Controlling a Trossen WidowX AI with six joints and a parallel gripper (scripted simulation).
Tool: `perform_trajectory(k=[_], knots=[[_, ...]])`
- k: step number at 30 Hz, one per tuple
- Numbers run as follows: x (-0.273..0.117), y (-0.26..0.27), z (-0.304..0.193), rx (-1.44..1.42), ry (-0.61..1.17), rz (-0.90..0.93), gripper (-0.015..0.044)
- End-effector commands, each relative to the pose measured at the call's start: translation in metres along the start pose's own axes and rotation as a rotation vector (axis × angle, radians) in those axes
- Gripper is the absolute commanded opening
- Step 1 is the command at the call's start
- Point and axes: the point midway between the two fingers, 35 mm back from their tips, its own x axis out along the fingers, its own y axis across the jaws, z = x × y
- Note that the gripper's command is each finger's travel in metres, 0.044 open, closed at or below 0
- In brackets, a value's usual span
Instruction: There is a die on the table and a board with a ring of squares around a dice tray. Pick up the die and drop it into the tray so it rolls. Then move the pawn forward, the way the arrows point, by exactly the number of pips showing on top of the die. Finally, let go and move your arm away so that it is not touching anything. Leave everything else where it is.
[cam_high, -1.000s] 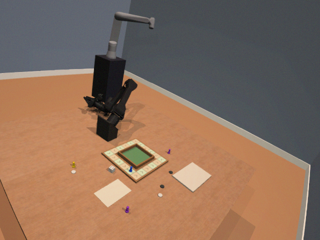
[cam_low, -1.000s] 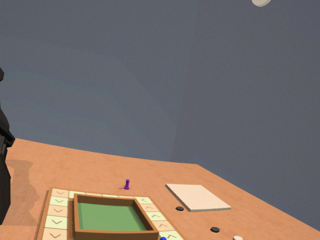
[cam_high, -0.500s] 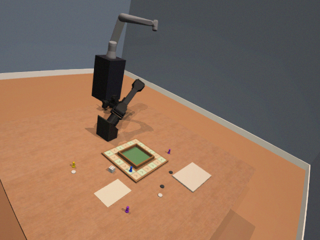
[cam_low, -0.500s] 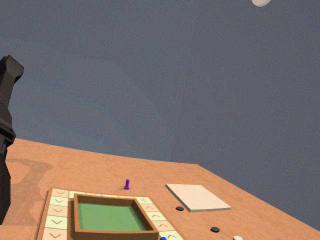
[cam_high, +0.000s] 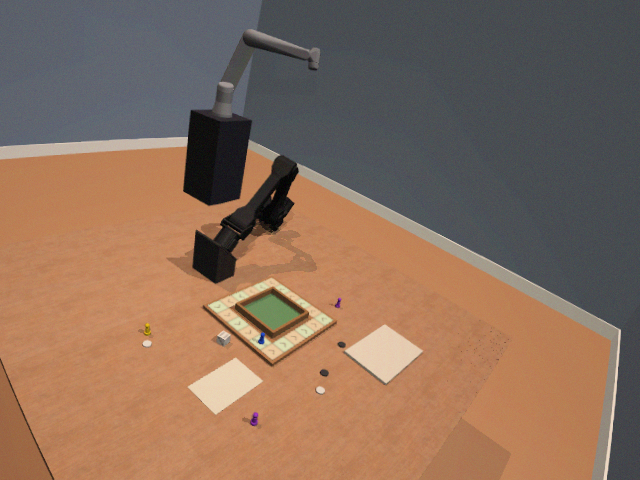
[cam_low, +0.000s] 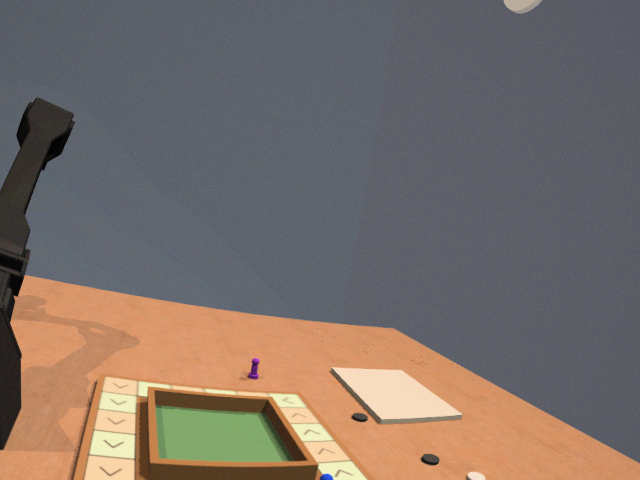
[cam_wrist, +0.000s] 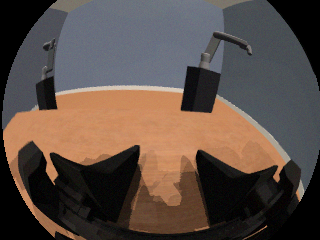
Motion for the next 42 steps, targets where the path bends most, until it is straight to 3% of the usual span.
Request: perform_trajectory(k=[1,10,21,30,42], knots=[[-0.027,-0.041,-0.004,-0.054,0.07,-0.096,0.0275],[-0.111,-0.121,-0.017,-0.136,0.282,-0.32,0.0275],[-0.241,-0.183,-0.04,-0.121,0.623,-0.612,0.0275],[-0.33,-0.202,-0.062,0.05,0.864,-0.827,0.0275],[-0.491,-0.156,-0.095,0.342,1.165,-1.055,0.0275]])
